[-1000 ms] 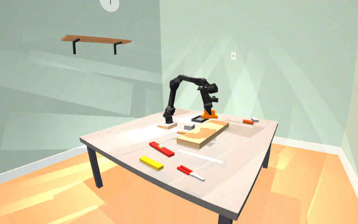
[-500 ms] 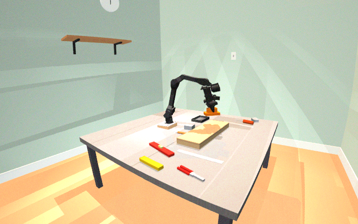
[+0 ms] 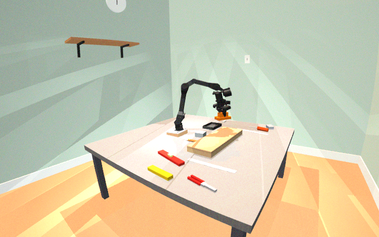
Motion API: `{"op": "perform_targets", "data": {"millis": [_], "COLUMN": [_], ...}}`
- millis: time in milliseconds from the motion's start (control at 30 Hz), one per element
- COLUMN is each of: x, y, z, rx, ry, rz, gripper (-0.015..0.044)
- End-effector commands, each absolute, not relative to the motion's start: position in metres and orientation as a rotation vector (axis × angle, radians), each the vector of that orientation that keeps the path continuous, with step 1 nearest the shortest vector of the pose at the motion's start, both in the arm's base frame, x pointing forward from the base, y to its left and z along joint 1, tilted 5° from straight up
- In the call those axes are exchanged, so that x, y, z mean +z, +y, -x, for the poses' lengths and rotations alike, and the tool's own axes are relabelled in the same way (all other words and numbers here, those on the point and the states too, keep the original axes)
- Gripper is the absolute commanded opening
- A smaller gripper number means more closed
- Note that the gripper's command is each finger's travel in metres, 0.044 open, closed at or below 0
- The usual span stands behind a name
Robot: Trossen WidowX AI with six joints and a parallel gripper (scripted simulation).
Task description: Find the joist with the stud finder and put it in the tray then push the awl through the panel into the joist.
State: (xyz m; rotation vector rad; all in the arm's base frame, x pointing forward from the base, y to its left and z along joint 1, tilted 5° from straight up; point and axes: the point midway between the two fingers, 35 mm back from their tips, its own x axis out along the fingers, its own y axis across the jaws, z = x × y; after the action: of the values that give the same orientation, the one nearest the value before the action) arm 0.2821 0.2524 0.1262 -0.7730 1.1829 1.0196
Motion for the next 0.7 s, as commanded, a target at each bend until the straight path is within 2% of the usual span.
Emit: {"op": "perform_targets", "data": {"millis": [0,667], "x": [0.131,0.121], "y": [0.269,0.329], "z": [-0.263,-0.144], "rx": [1.077,1.382], "ry": [1.145,1.04], "rz": [0.801,1.007], "gripper": [0.0,0.0]}}
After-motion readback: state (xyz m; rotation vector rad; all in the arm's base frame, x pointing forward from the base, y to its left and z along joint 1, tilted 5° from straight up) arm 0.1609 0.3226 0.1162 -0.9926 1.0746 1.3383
